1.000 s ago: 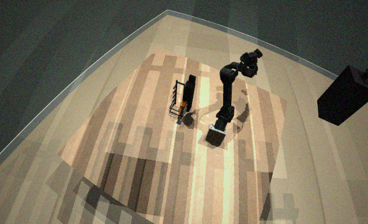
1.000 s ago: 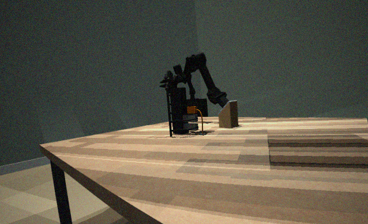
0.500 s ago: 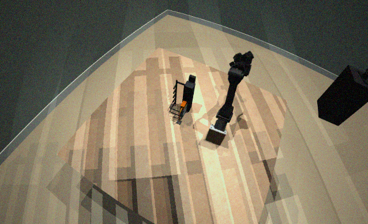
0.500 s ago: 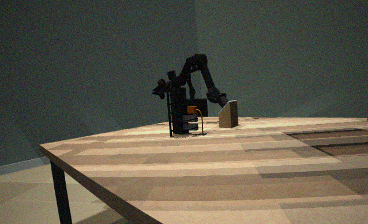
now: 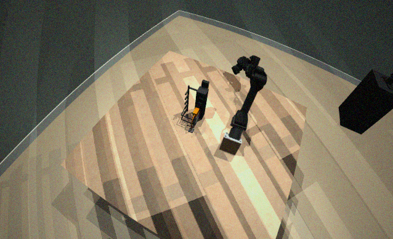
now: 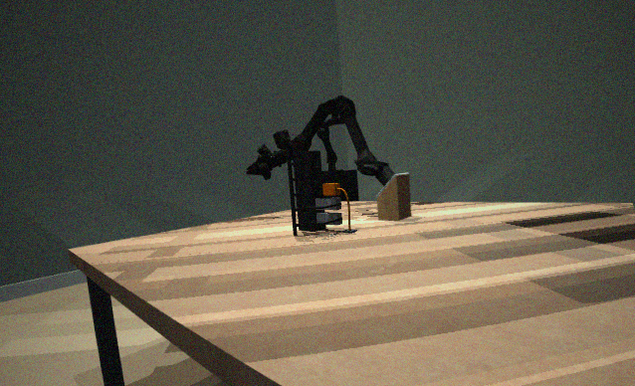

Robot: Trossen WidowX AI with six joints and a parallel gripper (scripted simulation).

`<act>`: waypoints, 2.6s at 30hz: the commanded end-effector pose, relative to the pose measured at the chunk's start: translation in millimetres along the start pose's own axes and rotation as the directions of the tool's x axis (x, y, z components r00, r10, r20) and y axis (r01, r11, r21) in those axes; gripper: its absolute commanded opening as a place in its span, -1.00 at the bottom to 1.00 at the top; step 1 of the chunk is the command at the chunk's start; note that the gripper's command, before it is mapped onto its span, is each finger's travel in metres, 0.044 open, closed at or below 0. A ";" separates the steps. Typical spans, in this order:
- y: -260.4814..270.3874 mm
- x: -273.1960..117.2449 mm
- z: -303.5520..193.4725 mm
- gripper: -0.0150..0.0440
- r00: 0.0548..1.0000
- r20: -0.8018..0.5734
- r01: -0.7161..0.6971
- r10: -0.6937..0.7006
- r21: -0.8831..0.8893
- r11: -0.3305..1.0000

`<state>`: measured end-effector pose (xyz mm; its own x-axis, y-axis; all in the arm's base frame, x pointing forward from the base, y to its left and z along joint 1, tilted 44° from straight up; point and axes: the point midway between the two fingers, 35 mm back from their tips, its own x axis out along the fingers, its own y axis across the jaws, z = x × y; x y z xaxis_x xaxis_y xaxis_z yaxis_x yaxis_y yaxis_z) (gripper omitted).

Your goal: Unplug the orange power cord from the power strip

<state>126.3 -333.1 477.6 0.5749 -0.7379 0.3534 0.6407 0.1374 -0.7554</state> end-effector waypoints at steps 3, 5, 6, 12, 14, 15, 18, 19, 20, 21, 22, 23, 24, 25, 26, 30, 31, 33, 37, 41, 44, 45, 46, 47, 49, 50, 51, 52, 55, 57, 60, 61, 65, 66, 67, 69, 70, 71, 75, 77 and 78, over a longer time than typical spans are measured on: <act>49.5 25.7 12.3 0.05 0.993 0.014 -0.118 0.117 0.066 0.991; 65.7 31.8 18.6 0.05 0.988 0.023 -0.157 0.155 0.083 0.984; 74.0 34.5 22.0 0.05 0.984 0.027 -0.176 0.174 0.090 0.980; 122.7 45.8 44.8 0.05 0.957 0.056 -0.290 0.285 0.121 0.949; 139.3 47.8 53.5 0.05 0.944 0.066 -0.328 0.322 0.126 0.936; 147.6 48.4 58.1 0.05 0.937 0.072 -0.347 0.341 0.128 0.929; 172.4 49.0 72.2 0.05 0.915 0.087 -0.403 0.395 0.129 0.906; 180.6 48.8 77.1 0.05 0.906 0.092 -0.422 0.413 0.129 0.897; 188.8 48.3 82.0 0.05 0.897 0.097 -0.440 0.430 0.128 0.889; 197.0 47.6 87.1 0.05 0.888 0.103 -0.458 0.448 0.126 0.880; 205.2 46.6 92.2 0.05 0.879 0.108 -0.476 0.465 0.124 0.870; 213.3 45.5 97.4 0.05 0.868 0.113 -0.494 0.483 0.122 0.861; 221.4 44.0 102.7 0.05 0.858 0.118 -0.512 0.500 0.118 0.851; 229.5 42.4 108.0 0.05 0.847 0.123 -0.530 0.517 0.115 0.840; 237.6 40.5 113.5 0.05 0.836 0.128 -0.547 0.534 0.110 0.830; 269.8 30.4 135.9 0.05 0.786 0.147 -0.615 0.600 0.088 0.784; 277.7 27.2 141.6 0.05 0.773 0.151 -0.631 0.616 0.081 0.772; 293.2 20.2 153.1 0.05 0.745 0.160 -0.663 0.648 0.065 0.746; 323.2 3.2 176.3 0.05 0.685 0.175 -0.721 0.707 0.027 0.692; 351.5 -17.7 199.3 0.05 0.621 0.186 -0.772 0.761 -0.019 0.635; 371.3 -35.7 216.2 0.05 0.571 0.192 -0.805 0.798 -0.059 0.590; 377.7 -42.2 221.6 0.05 0.554 0.194 -0.815 0.810 -0.073 0.575; 383.9 -48.9 227.1 0.05 0.536 0.195 -0.824 0.821 -0.087 0.559; 390.1 -55.9 232.6 0.05 0.519 0.195 -0.833 0.832 -0.102 0.543; 402.2 -70.9 243.5 0.05 0.482 0.196 -0.849 0.854 -0.135 0.510; 407.6 -78.1 248.4 0.05 0.465 0.196 -0.856 0.863 -0.150 0.495; 412.0 -84.3 252.4 0.05 0.451 0.195 -0.861 0.871 -0.163 0.482; 415.5 -89.2 255.0 0.05 0.439 0.193 -0.865 0.877 -0.174 0.471; 430.2 -109.4 258.8 0.05 0.393 0.162 -0.883 0.905 -0.209 0.421; 442.6 -124.1 252.6 0.05 0.358 0.110 -0.899 0.927 -0.227 0.374; 467.7 -160.6 235.4 0.05 0.275 -0.022 -0.926 0.961 -0.273 0.259; 475.2 -174.2 228.3 0.05 0.246 -0.073 -0.932 0.966 -0.291 0.216; 495.0 -226.3 196.4 0.05 0.152 -0.281 -0.931 0.947 -0.362 0.042; 497.5 -238.4 187.9 0.05 0.135 -0.333 -0.925 0.933 -0.380 -0.001; 498.9 -250.6 178.8 0.05 0.122 -0.389 -0.915 0.913 -0.401 -0.049; 498.8 -275.3 157.5 0.05 0.105 -0.510 -0.881 0.854 -0.446 -0.158; 497.0 -286.3 146.8 0.05 0.104 -0.566 -0.858 0.818 -0.467 -0.215; 494.1 -296.3 136.4 0.05 0.109 -0.619 -0.831 0.778 -0.486 -0.271; 474.0 -326.1 100.8 0.05 0.183 -0.783 -0.686 0.594 -0.535 -0.493; 462.3 -334.1 88.7 0.05 0.242 -0.827 -0.605 0.508 -0.538 -0.587; 458.9 -335.8 85.9 0.05 0.260 -0.835 -0.581 0.485 -0.536 -0.612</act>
<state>321.5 43.5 69.2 0.1779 -0.4500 -0.8751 -0.9388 0.1890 -0.2880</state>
